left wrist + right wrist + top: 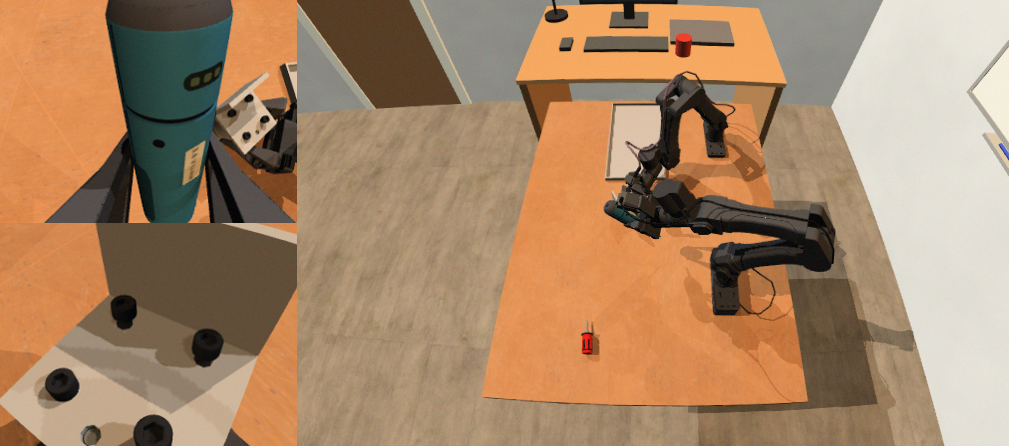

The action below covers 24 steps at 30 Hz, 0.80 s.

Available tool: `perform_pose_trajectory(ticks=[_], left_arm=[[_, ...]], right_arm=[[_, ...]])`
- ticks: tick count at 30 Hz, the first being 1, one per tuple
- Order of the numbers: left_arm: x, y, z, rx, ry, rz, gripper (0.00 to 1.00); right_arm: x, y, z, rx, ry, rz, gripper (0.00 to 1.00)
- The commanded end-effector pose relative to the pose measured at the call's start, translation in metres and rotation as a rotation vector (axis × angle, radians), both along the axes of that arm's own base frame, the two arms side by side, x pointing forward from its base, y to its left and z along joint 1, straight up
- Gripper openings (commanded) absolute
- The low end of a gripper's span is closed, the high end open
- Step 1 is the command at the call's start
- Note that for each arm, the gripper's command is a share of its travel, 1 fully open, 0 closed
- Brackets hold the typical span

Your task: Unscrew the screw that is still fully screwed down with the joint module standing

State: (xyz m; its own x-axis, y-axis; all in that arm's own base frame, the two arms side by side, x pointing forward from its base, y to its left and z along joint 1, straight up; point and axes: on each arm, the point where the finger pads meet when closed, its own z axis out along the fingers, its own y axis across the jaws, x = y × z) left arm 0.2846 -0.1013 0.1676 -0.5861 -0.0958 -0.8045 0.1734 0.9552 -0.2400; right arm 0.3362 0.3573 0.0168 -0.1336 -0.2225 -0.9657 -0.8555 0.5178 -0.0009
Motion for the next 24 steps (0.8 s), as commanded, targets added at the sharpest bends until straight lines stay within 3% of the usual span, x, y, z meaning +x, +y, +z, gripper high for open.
perform_pose_trajectory(ticks=[1,6,11,24], left_arm=[[0.010,-0.017,0.047,-0.035,-0.201,-0.059,0.42],[0.001,-0.034,0.055,-0.027,-0.258,-0.135,0.42],[0.009,-0.031,0.067,-0.030,-0.297,-0.122,0.42],[-0.029,-0.067,0.078,-0.023,-0.435,-0.304,0.42]], right_arm=[[-0.008,-0.003,-0.015,-0.026,0.042,0.008,0.59],[-0.008,-0.003,-0.015,-0.026,0.042,0.008,0.59],[-0.008,-0.003,-0.015,-0.026,0.042,0.008,0.59],[-0.008,-0.003,-0.015,-0.026,0.042,0.008,0.59]])
